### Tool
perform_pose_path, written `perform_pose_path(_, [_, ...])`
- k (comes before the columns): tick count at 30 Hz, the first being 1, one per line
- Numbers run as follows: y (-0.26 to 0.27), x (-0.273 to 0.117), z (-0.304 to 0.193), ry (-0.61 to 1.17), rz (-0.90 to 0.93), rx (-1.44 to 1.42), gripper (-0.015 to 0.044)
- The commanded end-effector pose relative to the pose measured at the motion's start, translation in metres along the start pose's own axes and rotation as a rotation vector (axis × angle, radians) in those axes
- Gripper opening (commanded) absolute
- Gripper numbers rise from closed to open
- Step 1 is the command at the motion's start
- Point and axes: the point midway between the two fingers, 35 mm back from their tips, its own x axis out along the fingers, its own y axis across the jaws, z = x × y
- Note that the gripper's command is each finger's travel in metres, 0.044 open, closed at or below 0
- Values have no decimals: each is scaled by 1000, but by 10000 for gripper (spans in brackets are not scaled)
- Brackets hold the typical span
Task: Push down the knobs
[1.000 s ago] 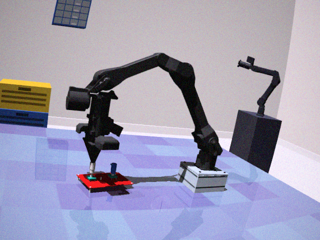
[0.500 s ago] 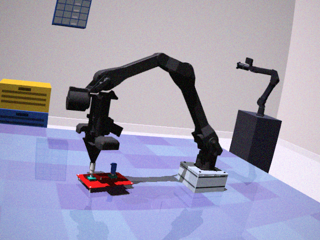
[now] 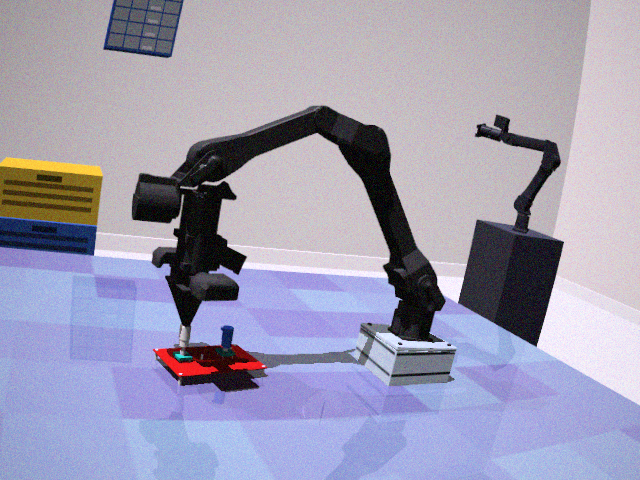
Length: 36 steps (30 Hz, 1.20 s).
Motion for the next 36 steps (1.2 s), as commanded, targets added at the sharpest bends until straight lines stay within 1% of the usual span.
perform_pose_path(1, [1,3,0,0,4,1,0])
perform_pose_path(36, [1,10,0,0,4,1,0])
